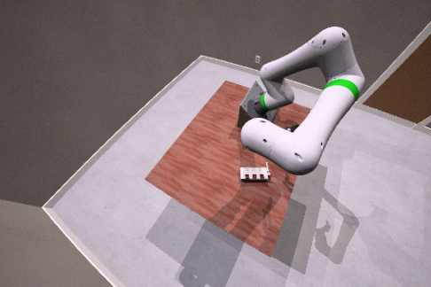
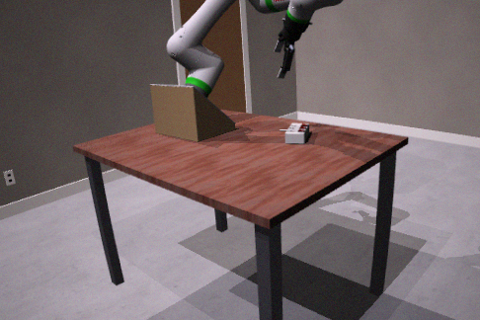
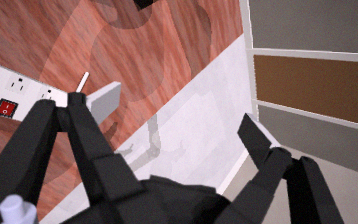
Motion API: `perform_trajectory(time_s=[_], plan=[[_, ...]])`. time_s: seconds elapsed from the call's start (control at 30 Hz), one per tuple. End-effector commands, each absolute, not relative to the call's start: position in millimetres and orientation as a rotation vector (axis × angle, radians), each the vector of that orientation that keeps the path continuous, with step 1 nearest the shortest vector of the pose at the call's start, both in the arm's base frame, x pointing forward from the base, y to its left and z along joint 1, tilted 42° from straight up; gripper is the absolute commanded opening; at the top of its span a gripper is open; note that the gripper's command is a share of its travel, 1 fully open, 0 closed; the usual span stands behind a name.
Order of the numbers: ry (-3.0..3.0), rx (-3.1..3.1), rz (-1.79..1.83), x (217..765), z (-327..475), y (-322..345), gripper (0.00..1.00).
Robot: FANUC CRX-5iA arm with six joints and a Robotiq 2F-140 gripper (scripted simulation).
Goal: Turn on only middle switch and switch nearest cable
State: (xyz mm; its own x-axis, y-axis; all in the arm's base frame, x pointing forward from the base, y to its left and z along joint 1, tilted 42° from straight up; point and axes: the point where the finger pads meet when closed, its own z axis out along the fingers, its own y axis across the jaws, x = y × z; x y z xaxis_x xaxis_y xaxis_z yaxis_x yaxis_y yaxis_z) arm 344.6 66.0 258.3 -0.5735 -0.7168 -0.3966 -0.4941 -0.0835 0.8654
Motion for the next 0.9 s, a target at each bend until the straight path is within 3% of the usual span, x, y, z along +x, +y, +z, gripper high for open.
perform_trajectory(time_s=[0.0, 0.6, 0.87], plan=[[-1.986, 1.339, -1.722, 345, 258, 66, 1.00], [-2.004, 1.330, -1.707, 347, 255, 69, 1.00], [-2.376, 1.146, -1.374, 399, 180, 119, 1.00]])
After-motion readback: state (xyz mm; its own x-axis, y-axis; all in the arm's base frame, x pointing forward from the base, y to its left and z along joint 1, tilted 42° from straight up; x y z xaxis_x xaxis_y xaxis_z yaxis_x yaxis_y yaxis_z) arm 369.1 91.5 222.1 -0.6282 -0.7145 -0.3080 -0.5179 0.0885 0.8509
